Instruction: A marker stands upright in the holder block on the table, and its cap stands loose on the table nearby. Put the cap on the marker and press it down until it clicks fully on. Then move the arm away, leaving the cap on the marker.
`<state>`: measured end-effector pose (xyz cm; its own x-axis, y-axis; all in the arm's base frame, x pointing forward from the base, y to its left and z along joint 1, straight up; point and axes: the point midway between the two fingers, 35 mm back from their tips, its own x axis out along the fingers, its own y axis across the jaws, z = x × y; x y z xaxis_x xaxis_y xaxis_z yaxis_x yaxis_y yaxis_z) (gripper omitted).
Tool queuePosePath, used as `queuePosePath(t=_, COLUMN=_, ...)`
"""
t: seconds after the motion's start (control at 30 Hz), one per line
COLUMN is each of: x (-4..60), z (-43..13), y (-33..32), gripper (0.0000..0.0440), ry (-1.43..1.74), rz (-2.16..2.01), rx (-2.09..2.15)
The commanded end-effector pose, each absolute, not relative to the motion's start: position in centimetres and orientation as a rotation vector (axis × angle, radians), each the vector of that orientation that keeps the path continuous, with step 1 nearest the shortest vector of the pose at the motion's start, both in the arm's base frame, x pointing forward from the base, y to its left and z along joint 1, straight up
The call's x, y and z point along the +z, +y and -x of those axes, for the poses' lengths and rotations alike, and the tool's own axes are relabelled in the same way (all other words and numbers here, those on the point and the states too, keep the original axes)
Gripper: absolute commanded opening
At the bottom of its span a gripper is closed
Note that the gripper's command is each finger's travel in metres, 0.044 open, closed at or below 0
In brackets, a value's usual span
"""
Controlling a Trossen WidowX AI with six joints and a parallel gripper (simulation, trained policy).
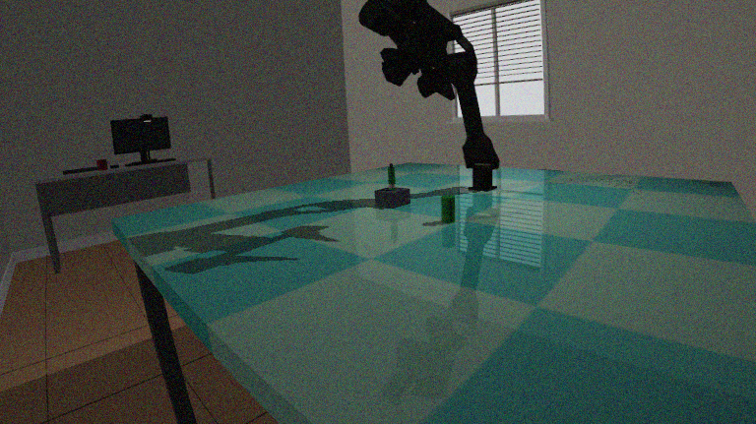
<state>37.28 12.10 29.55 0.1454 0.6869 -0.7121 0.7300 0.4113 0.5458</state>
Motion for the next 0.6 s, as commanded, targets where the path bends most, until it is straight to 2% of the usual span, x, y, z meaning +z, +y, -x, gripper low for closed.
queuePosePath(t=0.0, x=28.5, z=-37.5, y=11.8, gripper=0.0313, ry=1.568, rz=-1.27, rx=-0.082)
queuePosePath(t=0.57, x=24.8, z=-38.3, y=10.5, gripper=0.0311, ry=1.576, rz=-1.152, rx=-0.229)
